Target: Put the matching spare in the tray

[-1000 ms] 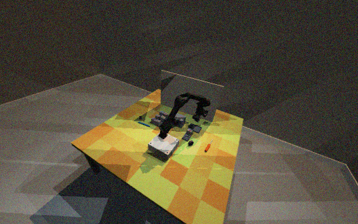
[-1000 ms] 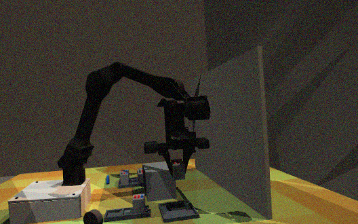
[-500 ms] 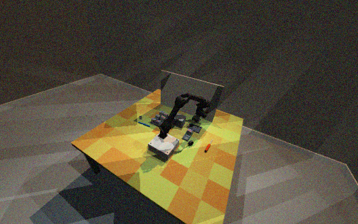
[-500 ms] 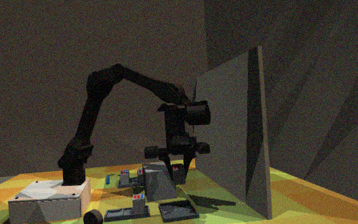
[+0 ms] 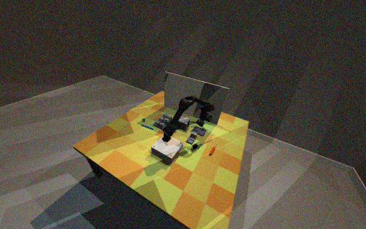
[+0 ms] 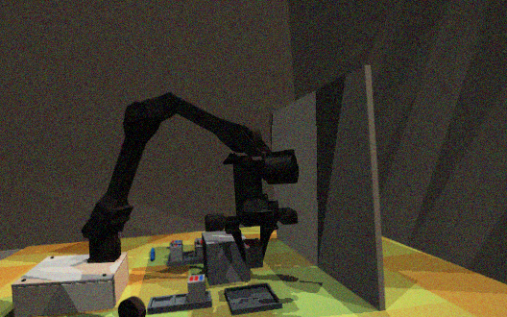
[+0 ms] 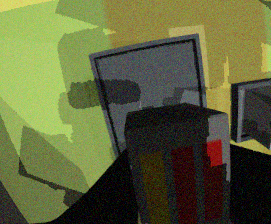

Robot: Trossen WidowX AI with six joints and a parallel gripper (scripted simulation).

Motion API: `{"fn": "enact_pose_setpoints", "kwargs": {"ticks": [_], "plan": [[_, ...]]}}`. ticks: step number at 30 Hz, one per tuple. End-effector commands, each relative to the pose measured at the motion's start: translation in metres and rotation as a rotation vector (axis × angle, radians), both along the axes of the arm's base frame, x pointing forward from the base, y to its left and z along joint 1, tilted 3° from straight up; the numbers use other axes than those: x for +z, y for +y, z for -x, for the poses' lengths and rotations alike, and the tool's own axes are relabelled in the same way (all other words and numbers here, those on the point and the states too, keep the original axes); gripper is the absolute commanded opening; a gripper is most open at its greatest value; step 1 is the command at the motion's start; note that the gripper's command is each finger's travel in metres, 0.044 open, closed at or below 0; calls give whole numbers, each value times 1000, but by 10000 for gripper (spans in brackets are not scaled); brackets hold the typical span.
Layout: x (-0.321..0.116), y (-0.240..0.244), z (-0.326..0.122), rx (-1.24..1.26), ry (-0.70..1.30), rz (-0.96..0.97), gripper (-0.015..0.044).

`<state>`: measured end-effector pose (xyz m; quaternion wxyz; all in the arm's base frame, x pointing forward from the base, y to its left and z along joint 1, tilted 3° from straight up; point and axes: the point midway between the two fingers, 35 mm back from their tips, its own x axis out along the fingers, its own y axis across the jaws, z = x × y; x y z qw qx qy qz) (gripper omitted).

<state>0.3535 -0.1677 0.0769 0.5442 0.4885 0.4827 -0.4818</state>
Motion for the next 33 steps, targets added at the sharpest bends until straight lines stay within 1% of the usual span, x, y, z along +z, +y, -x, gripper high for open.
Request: {"fn": "enact_pose_setpoints", "kwargs": {"ticks": [1, 33], "plan": [[-5, 0, 0, 0, 2, 2, 0], [-34, -1, 1, 0, 3, 2, 0]]}}
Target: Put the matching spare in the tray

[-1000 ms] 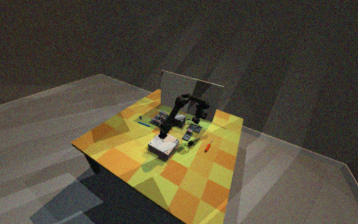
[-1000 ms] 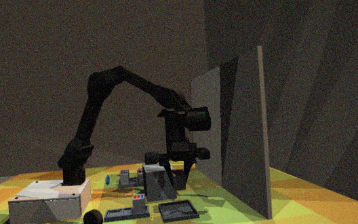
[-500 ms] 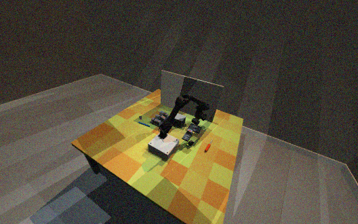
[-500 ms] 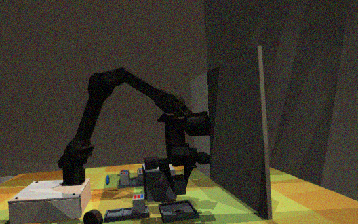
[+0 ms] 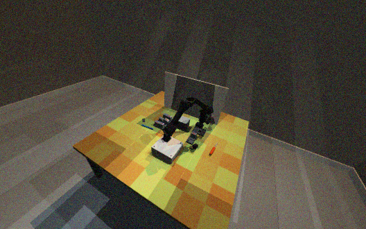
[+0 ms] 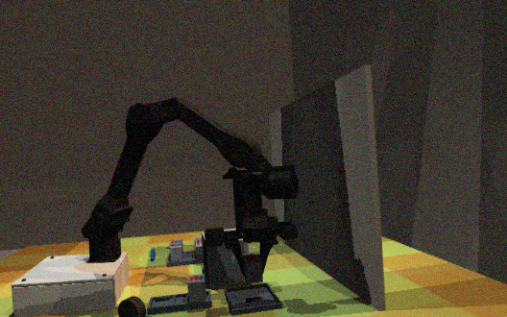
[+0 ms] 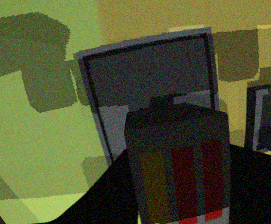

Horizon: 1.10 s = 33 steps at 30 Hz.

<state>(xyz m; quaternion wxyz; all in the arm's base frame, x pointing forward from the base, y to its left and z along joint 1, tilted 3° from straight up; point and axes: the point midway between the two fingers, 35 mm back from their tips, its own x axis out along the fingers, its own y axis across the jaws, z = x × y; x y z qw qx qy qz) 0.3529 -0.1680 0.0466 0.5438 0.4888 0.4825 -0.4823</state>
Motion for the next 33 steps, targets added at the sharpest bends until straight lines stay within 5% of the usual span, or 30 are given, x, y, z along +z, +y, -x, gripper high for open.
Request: {"fn": "enact_pose_setpoints", "kwargs": {"ticks": [1, 33], "plan": [[-4, 0, 1, 1, 2, 2, 0], [-29, 1, 3, -1, 1, 0, 26]]}}
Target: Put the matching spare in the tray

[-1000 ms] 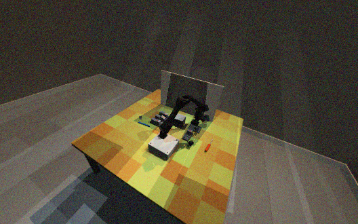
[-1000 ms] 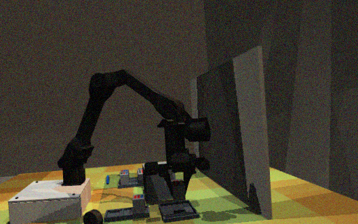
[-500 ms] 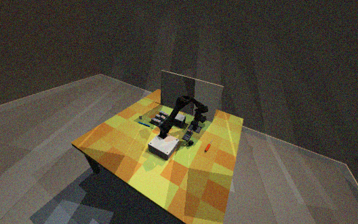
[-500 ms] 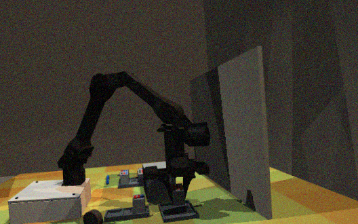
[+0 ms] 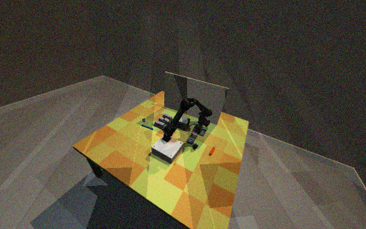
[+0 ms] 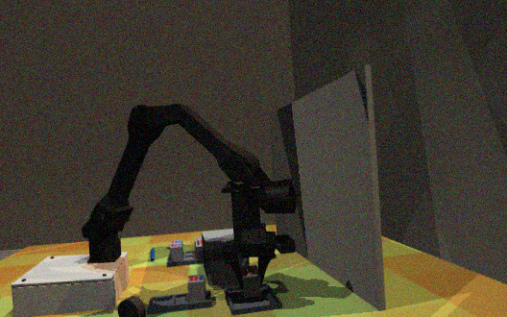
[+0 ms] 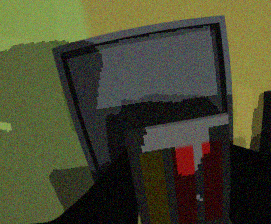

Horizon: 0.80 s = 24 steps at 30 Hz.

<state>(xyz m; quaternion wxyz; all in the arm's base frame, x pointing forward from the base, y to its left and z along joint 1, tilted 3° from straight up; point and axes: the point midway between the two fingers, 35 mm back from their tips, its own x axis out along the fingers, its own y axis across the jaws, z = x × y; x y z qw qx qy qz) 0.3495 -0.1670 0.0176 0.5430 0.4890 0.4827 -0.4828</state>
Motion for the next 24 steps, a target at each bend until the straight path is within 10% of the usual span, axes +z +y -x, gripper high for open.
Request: {"fn": "enact_pose_setpoints", "kwargs": {"ticks": [1, 16, 24], "plan": [[0, 0, 0, 0, -1, 0, 53], [0, 0, 0, 0, -1, 0, 440], [104, 5, 7, 3, 1, 2, 440]]}}
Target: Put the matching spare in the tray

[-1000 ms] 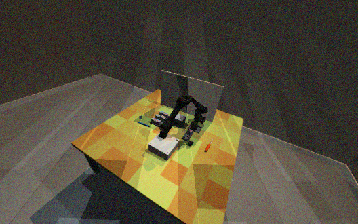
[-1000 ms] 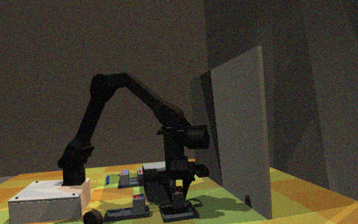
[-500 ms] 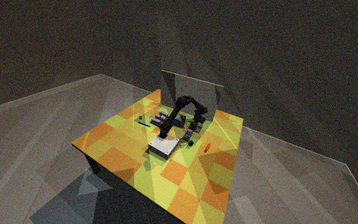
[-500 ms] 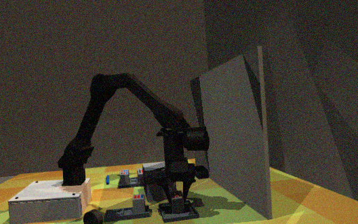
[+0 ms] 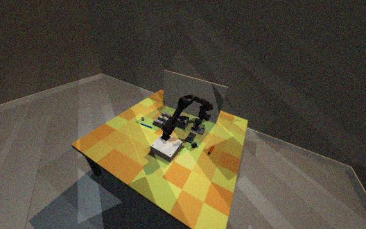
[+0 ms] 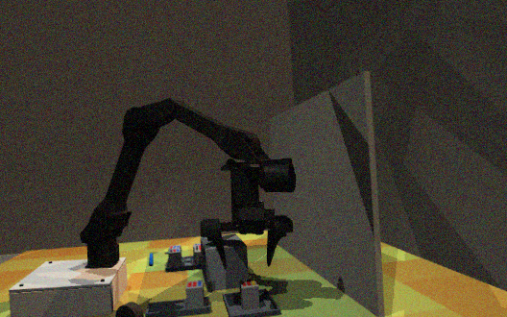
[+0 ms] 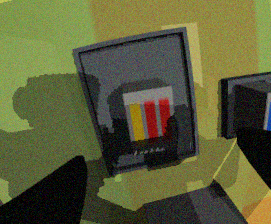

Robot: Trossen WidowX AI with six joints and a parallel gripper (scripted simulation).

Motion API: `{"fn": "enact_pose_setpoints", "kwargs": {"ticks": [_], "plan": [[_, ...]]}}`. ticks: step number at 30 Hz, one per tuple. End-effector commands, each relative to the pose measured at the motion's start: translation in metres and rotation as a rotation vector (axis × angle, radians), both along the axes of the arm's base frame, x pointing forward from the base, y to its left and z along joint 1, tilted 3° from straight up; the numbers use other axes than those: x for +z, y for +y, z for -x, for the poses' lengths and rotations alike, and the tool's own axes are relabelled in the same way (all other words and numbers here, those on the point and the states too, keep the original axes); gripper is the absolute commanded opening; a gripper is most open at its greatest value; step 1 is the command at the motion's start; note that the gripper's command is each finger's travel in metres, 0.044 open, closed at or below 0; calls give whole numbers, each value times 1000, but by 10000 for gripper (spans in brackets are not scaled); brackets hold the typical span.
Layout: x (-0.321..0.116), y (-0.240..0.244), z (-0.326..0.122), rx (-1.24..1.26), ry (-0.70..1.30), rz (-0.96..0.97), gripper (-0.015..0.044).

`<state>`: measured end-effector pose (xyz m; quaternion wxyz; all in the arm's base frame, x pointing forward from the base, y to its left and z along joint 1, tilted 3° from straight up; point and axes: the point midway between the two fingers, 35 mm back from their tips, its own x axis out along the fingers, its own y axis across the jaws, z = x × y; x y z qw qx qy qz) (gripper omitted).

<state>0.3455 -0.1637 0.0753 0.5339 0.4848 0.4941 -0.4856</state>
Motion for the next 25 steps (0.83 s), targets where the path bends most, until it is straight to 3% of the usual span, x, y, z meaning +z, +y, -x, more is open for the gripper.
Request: {"fn": "enact_pose_setpoints", "kwargs": {"ticks": [1, 25], "plan": [[49, 2, 4, -1, -27, 15, 440], [52, 1, 0, 2, -52, 24, 440]]}}
